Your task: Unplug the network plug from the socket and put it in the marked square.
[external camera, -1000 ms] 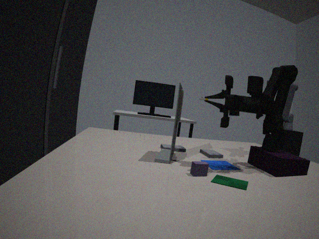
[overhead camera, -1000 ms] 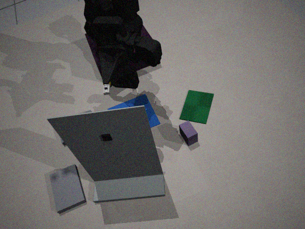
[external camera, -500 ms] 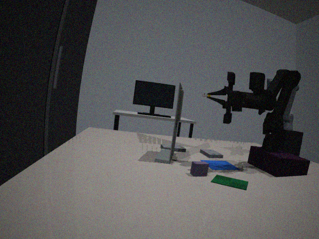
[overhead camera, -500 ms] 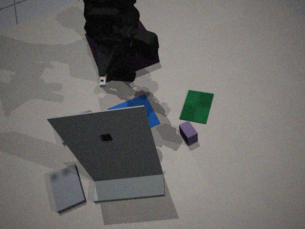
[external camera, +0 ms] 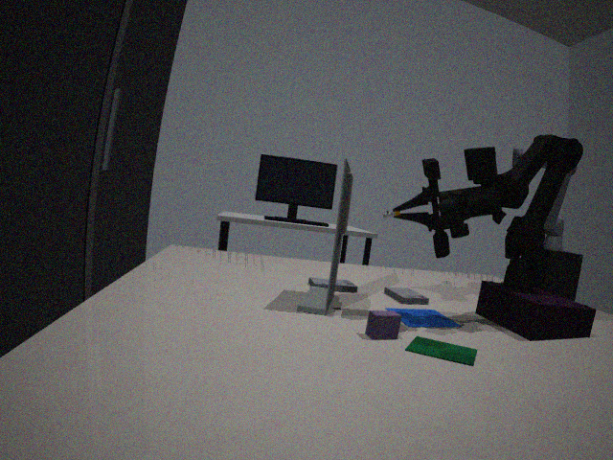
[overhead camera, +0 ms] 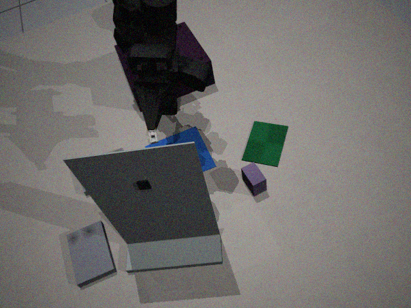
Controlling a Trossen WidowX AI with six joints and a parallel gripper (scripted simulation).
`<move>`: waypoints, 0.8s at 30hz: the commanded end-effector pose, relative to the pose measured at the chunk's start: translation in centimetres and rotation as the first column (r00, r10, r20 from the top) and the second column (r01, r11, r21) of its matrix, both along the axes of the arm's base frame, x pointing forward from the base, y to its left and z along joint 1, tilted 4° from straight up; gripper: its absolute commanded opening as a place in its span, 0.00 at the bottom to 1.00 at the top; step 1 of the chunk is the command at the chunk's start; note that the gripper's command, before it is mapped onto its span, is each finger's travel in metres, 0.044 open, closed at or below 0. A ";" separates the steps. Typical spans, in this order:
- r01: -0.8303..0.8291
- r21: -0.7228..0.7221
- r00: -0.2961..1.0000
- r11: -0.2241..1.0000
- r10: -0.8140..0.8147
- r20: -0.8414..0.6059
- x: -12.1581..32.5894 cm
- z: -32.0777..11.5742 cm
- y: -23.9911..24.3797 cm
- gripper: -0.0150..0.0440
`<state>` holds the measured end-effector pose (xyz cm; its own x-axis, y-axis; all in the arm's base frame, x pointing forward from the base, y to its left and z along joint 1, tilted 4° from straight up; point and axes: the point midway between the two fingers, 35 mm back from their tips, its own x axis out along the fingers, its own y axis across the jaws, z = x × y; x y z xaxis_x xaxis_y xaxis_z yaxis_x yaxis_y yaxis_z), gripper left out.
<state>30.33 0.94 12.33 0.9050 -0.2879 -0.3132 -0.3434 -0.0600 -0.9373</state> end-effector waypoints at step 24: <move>-0.197 0.240 0.797 0.951 0.298 -0.525 -6.2 -8.7 0.9 0.25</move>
